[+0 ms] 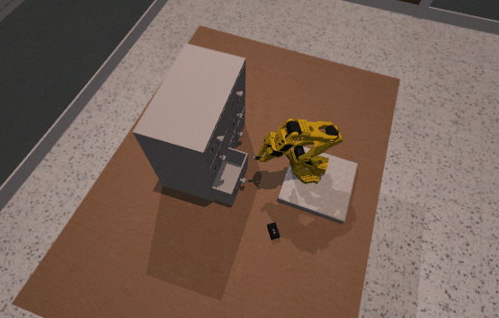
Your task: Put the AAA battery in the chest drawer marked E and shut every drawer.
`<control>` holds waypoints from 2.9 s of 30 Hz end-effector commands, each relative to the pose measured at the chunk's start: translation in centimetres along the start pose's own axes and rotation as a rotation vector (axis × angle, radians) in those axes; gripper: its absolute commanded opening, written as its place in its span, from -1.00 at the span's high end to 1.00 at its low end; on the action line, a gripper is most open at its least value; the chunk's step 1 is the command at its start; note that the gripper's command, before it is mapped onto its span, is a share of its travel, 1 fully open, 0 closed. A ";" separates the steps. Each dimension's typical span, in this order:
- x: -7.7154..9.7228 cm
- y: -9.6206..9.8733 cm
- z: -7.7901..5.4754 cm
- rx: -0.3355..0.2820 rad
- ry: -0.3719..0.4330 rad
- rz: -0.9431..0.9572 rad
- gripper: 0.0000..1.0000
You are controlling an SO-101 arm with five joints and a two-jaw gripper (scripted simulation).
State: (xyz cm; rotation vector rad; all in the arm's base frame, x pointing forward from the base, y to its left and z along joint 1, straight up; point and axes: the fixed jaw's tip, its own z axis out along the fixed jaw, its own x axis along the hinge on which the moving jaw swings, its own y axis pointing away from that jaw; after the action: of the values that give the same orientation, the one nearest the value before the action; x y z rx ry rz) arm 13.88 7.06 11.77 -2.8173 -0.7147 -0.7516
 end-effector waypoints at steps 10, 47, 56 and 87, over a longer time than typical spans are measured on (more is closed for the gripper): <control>-0.2 -0.1 0.2 0.006 -0.001 -0.016 1.00; 0.7 -0.2 0.7 0.005 -0.001 -0.016 1.00; 1.1 -0.2 0.9 0.005 -0.001 -0.016 1.00; 1.6 -0.2 1.2 0.005 -0.002 -0.017 1.00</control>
State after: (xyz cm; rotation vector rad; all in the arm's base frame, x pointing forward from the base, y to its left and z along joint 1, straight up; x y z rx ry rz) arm 15.29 7.86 11.18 -2.8314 -0.7213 -0.7193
